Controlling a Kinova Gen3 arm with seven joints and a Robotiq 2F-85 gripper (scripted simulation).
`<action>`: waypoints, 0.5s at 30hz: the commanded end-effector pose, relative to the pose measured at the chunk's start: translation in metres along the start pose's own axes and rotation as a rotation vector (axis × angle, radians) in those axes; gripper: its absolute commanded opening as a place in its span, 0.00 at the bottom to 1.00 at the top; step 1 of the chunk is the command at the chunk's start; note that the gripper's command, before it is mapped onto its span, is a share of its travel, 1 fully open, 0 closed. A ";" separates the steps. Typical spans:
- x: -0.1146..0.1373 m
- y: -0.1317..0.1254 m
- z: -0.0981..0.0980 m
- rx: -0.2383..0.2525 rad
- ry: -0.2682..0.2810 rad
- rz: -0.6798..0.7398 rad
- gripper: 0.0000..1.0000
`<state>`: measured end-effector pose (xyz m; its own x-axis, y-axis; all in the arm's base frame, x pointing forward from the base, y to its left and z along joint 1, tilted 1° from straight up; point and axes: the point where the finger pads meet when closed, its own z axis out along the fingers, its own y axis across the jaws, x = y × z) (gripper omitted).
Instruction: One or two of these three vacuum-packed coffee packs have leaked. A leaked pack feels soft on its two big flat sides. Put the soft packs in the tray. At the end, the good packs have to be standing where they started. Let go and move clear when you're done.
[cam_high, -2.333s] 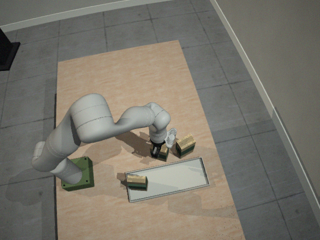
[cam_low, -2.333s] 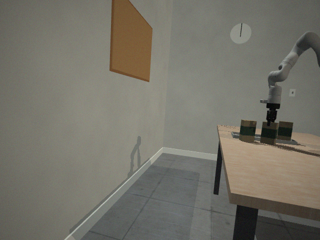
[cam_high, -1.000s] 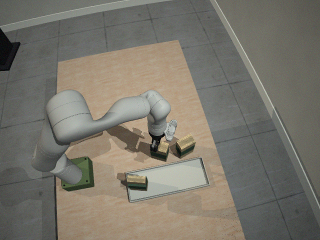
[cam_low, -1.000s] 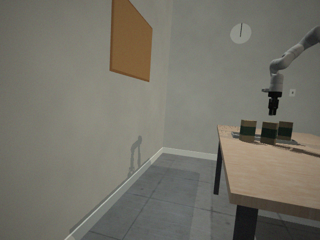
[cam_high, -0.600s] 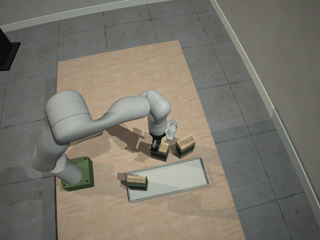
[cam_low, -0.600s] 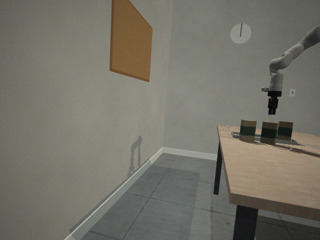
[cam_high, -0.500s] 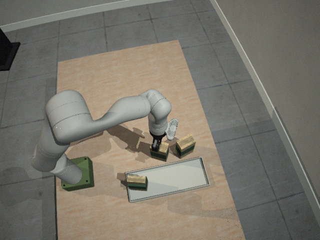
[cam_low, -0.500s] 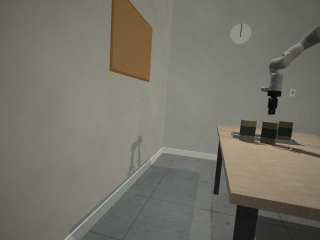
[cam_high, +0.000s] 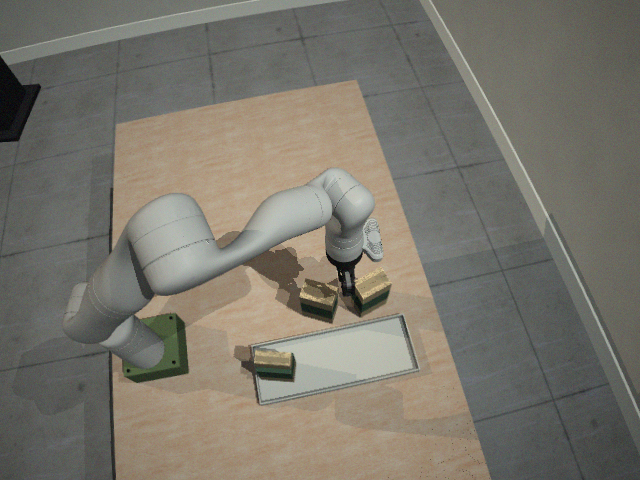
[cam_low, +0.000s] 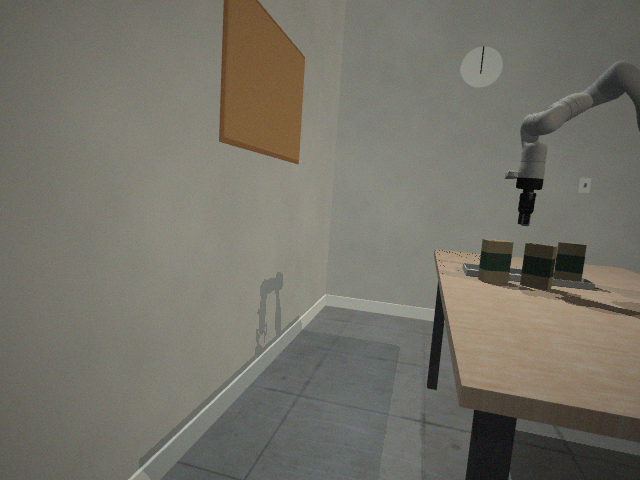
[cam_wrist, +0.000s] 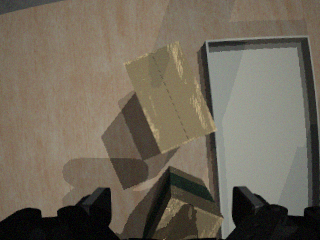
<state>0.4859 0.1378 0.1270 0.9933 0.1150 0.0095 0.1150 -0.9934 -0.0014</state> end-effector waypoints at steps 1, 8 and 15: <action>0.007 -0.003 0.006 0.010 -0.014 -0.009 0.84; 0.044 -0.003 0.007 0.012 -0.013 -0.235 0.84; 0.064 0.000 0.009 0.013 -0.014 -0.363 0.84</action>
<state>0.5451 0.1431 0.1239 0.8916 0.4528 0.0029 0.4528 -0.8916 -0.0047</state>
